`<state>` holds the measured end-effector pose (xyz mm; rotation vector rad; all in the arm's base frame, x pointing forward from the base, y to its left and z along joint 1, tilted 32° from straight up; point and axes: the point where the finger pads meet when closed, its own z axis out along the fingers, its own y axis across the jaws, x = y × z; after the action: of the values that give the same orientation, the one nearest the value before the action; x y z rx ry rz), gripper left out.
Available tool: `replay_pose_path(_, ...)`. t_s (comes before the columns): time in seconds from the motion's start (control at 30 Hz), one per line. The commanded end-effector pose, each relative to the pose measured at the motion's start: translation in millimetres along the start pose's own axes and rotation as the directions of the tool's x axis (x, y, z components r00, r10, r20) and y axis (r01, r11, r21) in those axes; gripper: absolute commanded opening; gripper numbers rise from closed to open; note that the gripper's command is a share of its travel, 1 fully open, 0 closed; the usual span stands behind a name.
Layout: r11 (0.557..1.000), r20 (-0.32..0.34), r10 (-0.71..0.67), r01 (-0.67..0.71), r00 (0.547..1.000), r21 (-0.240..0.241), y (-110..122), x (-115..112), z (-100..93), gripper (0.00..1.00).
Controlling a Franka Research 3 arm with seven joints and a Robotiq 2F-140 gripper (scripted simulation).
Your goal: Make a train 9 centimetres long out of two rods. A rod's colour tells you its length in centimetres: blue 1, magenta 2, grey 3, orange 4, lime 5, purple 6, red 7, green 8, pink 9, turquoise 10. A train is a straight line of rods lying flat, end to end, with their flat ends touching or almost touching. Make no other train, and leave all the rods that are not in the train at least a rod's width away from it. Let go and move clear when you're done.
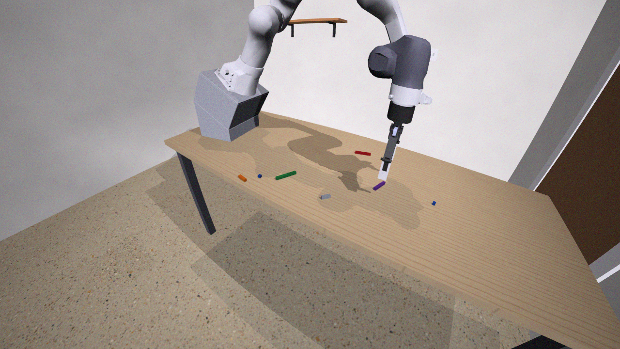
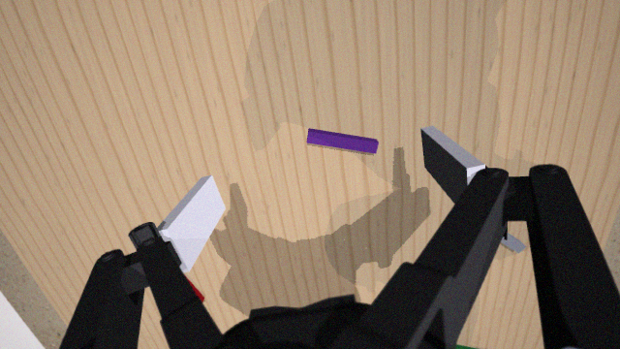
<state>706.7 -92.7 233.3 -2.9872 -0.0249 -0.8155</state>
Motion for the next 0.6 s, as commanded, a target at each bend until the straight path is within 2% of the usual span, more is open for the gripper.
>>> replay_pose_path(0.0, 0.993, -0.009, -0.121, 0.12, 0.993, -0.011, -7.2, 0.0, -0.1, 1.0)
replay_pose_path(0.03, 0.983, -0.006, -0.184, 0.184, 0.983, -0.015, -14.0, -3.8, 0.4, 1.0)
replay_pose_path(0.27, 0.939, 0.001, -0.343, 0.343, 0.939, -0.022, -31.5, -13.4, 1.2, 1.0)
replay_pose_path(0.5, 0.873, 0.008, -0.487, 0.487, 0.873, -0.025, -48.5, -23.0, 1.7, 1.0)
replay_pose_path(0.57, 0.873, 0.008, -0.487, 0.487, 0.873, -0.025, -48.5, -23.0, 1.7, 1.0)
